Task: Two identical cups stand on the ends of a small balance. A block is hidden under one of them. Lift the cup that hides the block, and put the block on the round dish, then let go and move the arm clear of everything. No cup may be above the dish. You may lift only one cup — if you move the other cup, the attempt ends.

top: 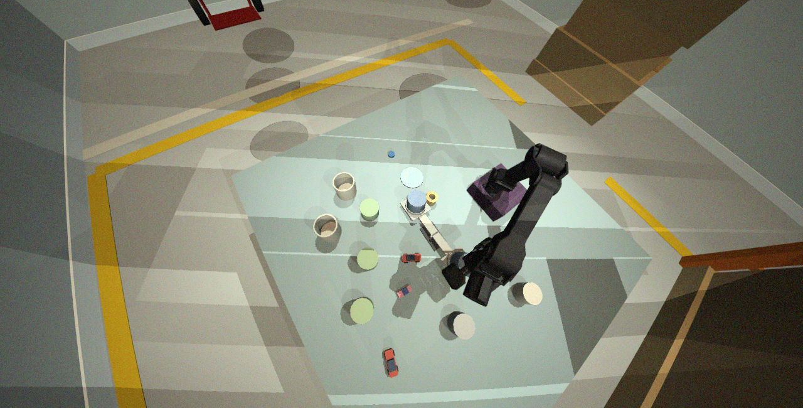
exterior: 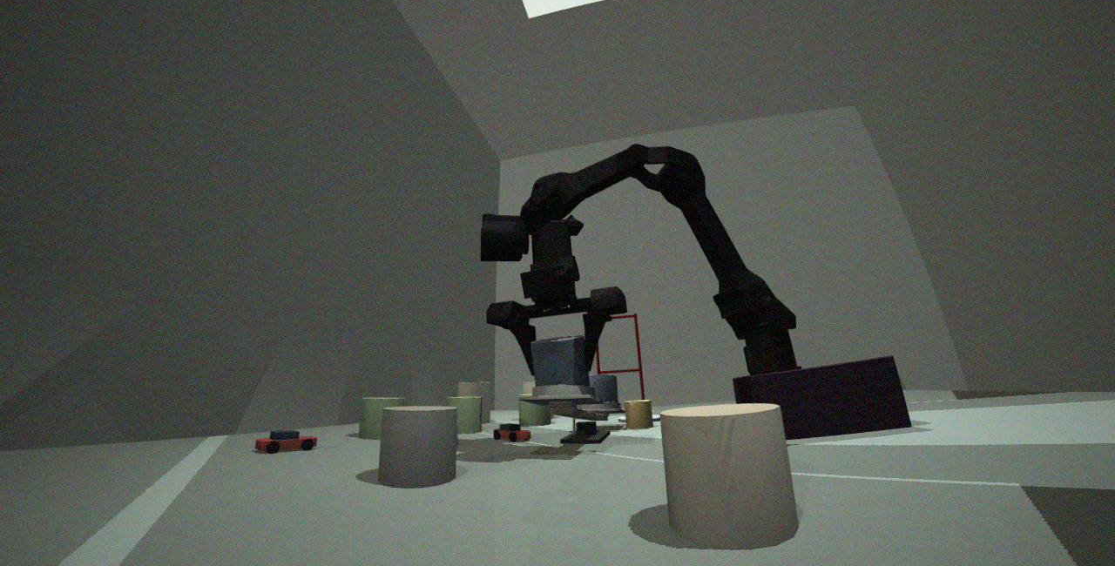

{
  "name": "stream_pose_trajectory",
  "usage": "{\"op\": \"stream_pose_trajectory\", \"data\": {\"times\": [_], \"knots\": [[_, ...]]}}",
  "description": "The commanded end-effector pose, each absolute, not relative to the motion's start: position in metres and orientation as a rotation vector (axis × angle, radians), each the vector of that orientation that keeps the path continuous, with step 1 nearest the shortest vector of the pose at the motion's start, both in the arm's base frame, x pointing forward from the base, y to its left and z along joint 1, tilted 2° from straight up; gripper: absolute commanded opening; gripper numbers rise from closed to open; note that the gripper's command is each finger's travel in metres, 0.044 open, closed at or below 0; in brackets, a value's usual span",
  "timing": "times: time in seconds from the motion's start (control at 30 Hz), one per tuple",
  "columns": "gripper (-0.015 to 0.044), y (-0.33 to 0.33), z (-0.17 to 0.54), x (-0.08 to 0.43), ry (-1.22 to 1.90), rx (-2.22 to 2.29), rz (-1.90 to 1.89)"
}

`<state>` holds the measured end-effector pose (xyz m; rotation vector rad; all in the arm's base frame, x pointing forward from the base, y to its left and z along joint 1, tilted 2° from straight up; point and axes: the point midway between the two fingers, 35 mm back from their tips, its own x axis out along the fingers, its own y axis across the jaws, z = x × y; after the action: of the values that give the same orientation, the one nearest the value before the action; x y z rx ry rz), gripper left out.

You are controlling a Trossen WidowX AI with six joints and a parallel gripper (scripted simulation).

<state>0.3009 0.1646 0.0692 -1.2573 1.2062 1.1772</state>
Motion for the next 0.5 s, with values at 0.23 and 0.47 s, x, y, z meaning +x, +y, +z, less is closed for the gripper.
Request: {"op": "stream_pose_trajectory", "data": {"times": [0.23,0.47], "knots": [[0.0,0.173,0.091,0.303,1.163,-1.249,1.18],[0.0,0.173,0.1,0.303,1.163,-1.249,1.18]]}}
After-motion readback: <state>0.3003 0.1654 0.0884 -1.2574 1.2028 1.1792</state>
